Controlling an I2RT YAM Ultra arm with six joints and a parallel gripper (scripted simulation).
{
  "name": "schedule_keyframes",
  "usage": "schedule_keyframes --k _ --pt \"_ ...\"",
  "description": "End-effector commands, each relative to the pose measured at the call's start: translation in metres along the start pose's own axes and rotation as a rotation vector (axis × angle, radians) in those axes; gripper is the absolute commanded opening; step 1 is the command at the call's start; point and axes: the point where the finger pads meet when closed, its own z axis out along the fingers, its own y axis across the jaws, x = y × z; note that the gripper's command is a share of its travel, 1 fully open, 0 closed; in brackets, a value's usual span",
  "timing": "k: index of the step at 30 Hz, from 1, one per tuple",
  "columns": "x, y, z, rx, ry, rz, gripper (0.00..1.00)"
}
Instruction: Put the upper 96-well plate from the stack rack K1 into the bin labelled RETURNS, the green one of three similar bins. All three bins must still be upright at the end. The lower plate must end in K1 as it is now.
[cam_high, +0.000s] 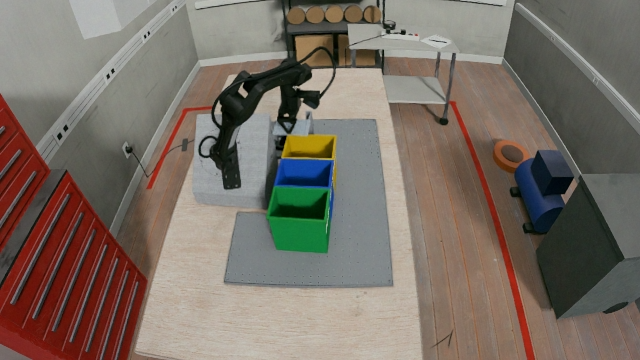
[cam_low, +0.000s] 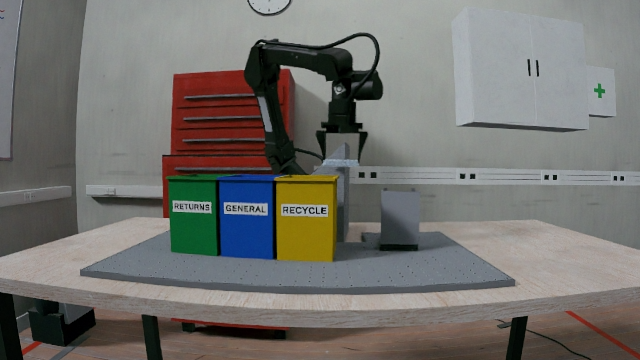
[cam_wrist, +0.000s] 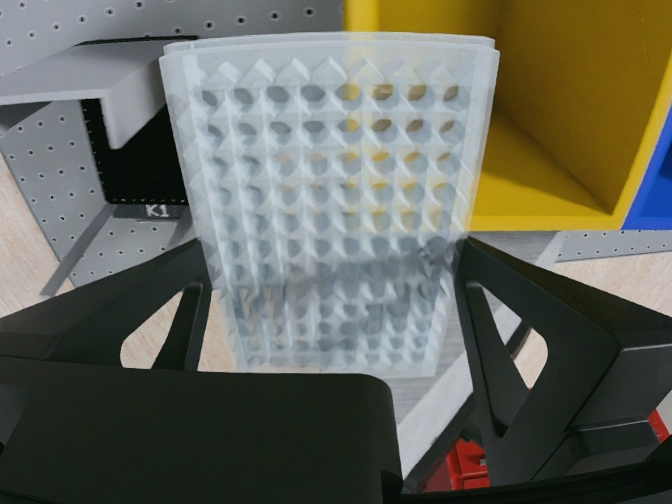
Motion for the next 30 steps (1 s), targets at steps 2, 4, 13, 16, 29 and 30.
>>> schedule_keyframes --k 2,4,13,16,29,30 --pt "-0.009 -0.021 -0.012 -0.012 -0.044 -0.011 0.0" --pt "-0.01 -0.027 -0.012 -0.012 -0.044 -0.011 0.0" --pt "-0.014 -0.05 -0.011 -0.009 -0.042 -0.012 0.0" --pt "-0.019 -0.058 -0.014 -0.02 -0.05 -0.005 0.0" --pt "-0.023 -0.093 -0.013 -0.012 -0.052 -0.018 0.0" --pt "-0.023 -0.098 -0.01 -0.008 -0.041 -0.013 0.0"
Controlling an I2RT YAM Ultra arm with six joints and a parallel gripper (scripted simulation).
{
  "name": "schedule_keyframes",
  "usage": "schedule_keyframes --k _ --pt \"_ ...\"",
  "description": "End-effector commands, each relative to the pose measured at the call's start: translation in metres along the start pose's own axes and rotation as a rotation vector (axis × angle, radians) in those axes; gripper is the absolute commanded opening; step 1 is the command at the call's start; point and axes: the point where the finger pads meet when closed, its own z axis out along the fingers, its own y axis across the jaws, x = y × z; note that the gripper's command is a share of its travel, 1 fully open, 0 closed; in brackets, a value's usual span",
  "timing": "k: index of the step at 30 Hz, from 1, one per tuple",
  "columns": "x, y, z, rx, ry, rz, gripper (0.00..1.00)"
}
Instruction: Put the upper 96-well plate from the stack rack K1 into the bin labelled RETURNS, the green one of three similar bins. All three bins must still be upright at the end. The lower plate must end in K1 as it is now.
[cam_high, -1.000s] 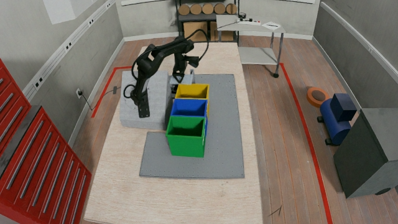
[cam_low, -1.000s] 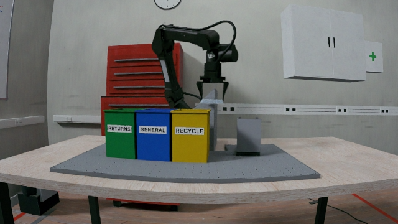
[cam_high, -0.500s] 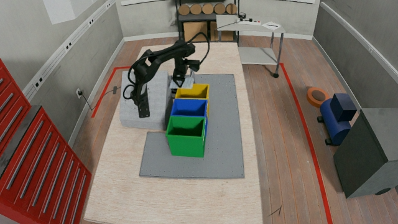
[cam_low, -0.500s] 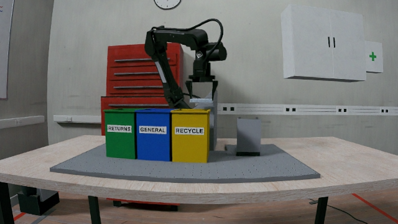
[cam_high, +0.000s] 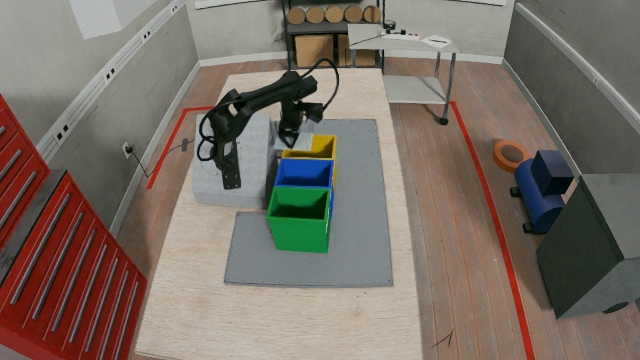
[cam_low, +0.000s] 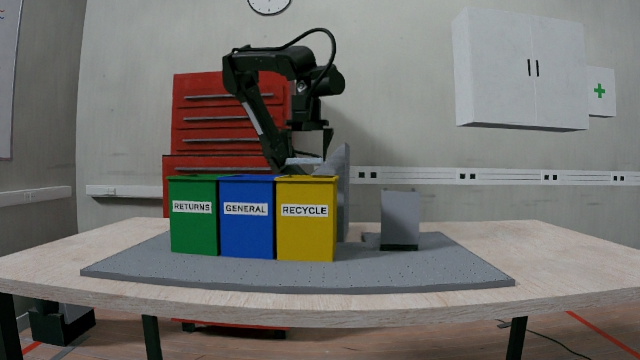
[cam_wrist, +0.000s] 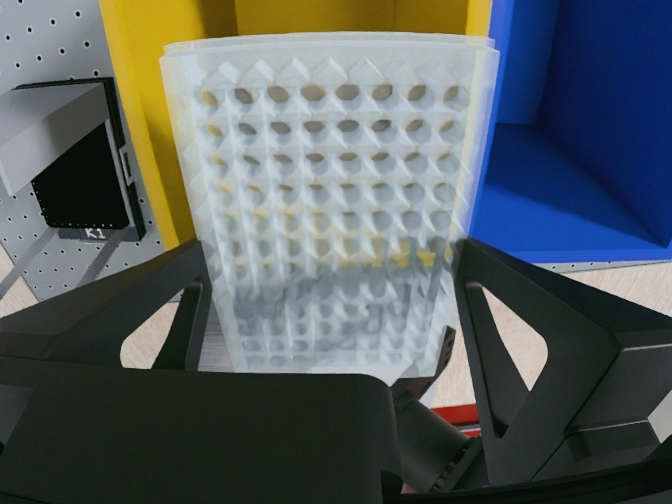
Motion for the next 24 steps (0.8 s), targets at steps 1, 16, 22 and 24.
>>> schedule_keyframes --k 1,16,22,24 --pt "-0.005 -0.018 -0.009 0.001 -0.034 -0.015 0.0" --pt "-0.016 -0.059 -0.012 -0.004 -0.046 -0.014 0.0" --pt "-0.024 -0.08 -0.015 -0.013 -0.052 0.003 0.0" --pt "-0.025 -0.086 -0.015 -0.013 -0.052 0.003 0.0"
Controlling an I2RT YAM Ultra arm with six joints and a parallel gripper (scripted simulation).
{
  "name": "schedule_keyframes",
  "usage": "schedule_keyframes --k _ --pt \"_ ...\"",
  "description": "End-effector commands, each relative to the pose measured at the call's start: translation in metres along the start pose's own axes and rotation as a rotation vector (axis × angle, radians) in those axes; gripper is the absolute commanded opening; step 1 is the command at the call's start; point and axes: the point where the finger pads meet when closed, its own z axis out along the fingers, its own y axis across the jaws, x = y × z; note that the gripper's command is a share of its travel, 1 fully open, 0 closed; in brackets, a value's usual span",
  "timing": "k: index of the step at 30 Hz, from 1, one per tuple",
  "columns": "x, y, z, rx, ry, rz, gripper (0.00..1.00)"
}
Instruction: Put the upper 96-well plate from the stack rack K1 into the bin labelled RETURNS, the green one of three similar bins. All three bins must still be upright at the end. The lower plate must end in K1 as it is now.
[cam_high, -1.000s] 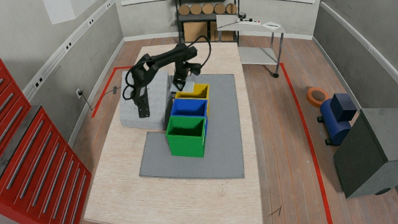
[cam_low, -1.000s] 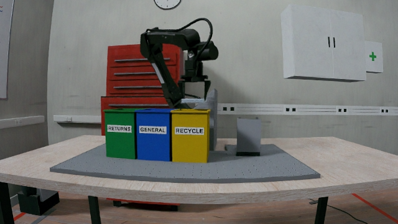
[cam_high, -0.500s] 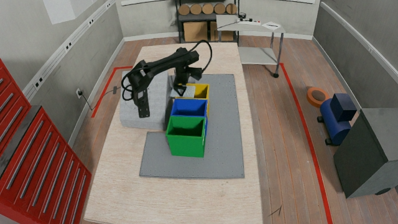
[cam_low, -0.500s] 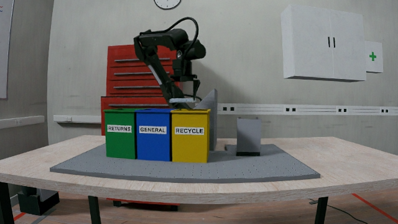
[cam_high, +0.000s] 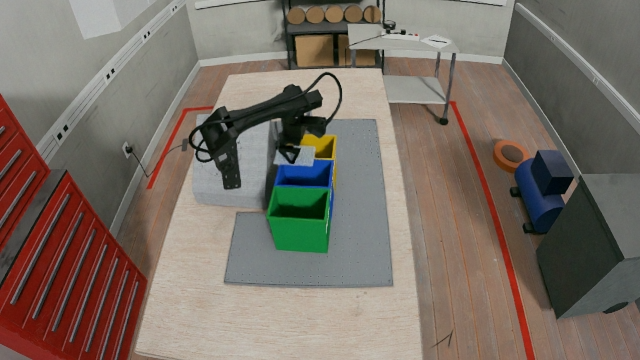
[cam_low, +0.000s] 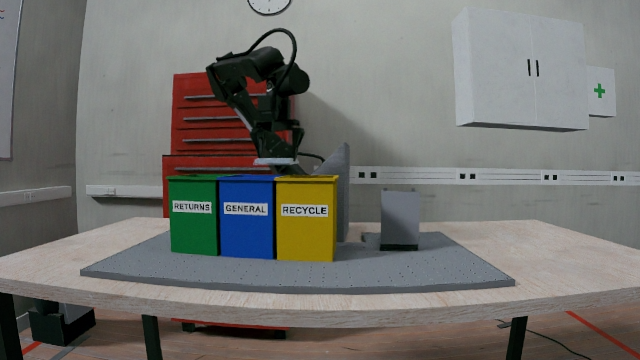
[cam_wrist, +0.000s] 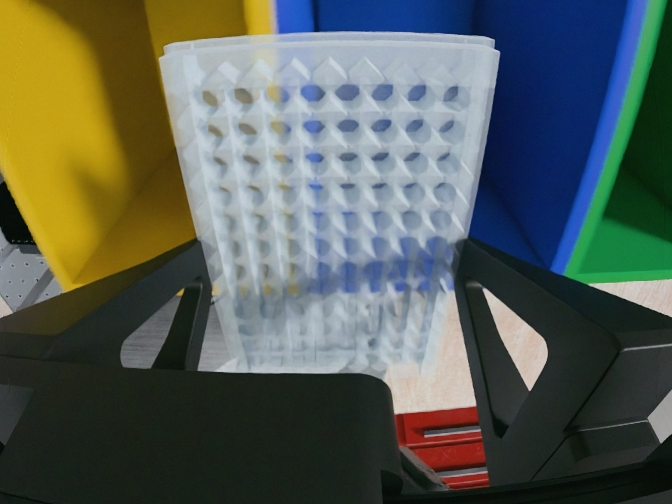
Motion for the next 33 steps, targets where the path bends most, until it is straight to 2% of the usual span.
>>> schedule_keyframes --k 1,5,8,22,25,33 --pt "-0.01 -0.018 -0.016 -0.005 -0.056 -0.013 0.0" --pt "-0.012 -0.032 -0.016 -0.004 -0.056 -0.012 0.0" --pt "-0.012 -0.031 -0.019 -0.004 -0.07 -0.027 0.0" --pt "-0.022 -0.082 -0.016 0.001 -0.056 -0.011 0.0" --pt "-0.023 -0.081 -0.02 0.001 -0.07 -0.025 0.0" --pt "-0.028 -0.112 -0.016 0.003 -0.056 -0.011 0.0"
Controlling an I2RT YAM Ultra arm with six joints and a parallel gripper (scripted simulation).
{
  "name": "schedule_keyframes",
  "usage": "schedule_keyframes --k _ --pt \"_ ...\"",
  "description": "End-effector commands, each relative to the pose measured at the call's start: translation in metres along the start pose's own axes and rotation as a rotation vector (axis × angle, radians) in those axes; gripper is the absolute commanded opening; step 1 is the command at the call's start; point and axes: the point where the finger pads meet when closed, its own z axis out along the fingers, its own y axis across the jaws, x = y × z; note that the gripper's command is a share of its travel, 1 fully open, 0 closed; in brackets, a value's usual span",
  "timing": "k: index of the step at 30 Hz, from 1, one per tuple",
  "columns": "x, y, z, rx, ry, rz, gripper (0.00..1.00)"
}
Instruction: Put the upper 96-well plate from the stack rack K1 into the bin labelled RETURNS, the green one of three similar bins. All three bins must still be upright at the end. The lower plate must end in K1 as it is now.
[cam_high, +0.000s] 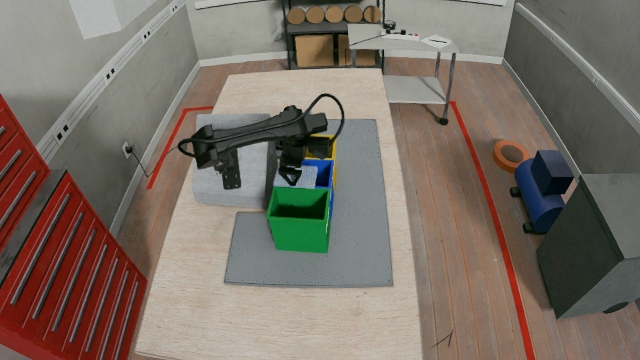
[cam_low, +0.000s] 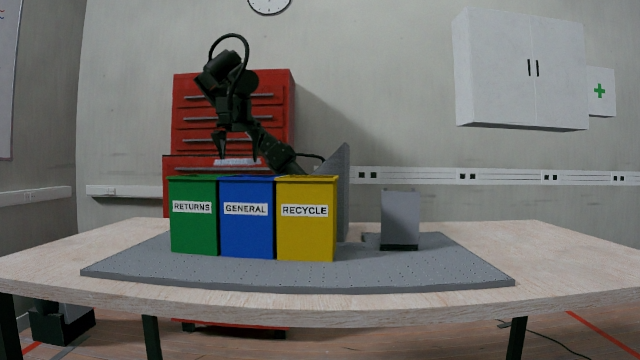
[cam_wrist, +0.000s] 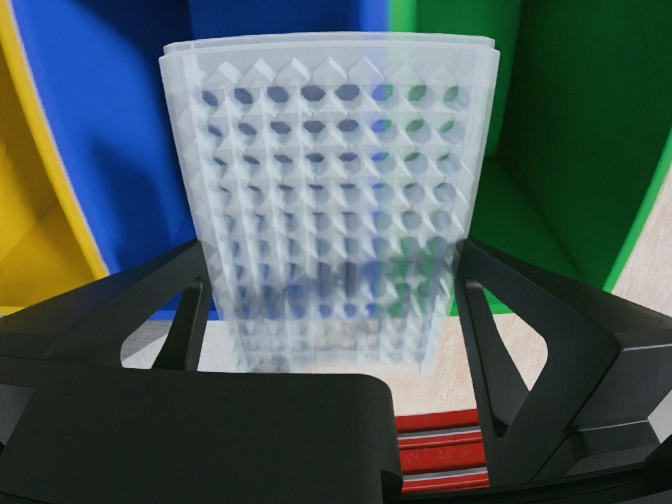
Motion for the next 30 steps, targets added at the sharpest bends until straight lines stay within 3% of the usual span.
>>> schedule_keyframes --k 1,6,9,23,30 --pt "-0.008 -0.022 -0.017 0.0 -0.06 -0.005 0.0" --pt "-0.011 -0.038 -0.017 0.002 -0.06 -0.005 0.0" --pt "-0.013 -0.037 -0.021 0.002 -0.074 -0.019 0.0" --pt "-0.022 -0.088 -0.018 0.005 -0.064 0.0 0.0" --pt "-0.024 -0.09 -0.021 0.002 -0.075 -0.008 0.0"
